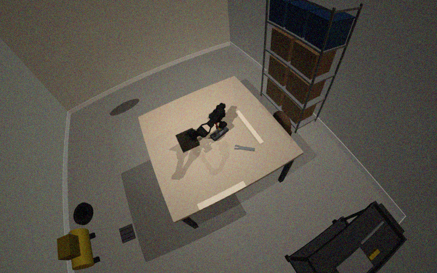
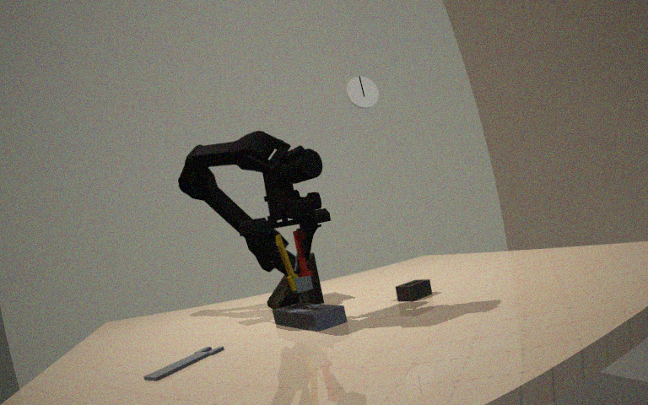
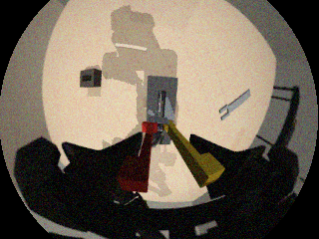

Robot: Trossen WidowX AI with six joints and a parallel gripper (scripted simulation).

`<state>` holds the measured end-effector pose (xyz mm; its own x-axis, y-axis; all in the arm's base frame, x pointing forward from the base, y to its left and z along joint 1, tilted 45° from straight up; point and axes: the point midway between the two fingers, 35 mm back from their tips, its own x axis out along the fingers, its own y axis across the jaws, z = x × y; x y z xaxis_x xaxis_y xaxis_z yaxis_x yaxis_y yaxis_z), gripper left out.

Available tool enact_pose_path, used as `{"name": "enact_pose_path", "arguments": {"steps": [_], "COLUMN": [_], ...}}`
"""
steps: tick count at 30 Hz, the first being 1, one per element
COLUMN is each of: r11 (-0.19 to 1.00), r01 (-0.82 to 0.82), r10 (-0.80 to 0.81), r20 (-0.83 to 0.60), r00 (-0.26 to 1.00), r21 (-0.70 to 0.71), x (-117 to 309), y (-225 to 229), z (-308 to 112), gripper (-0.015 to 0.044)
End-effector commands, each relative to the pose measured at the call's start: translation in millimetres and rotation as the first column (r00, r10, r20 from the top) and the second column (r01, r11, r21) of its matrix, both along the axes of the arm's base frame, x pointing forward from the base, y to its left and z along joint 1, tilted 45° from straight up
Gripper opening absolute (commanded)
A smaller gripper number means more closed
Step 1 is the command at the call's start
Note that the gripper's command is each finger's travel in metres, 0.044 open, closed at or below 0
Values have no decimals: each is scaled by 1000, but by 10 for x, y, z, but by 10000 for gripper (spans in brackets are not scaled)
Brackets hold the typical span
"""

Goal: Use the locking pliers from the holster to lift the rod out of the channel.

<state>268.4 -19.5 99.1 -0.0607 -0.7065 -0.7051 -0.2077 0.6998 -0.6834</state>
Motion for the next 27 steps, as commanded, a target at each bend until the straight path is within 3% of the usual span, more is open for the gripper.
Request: {"name": "enact_pose_path", "arguments": {"steps": [1, 27], "r11": [1000, 1000], "r01": [-5, -5], "r10": [5, 5], "r20": [15, 16], "r00": [1000, 1000], "r21": [-8, -9], "x": [45, 40], "y": [21, 28], "z": [41, 31], "gripper": [316, 316]}}
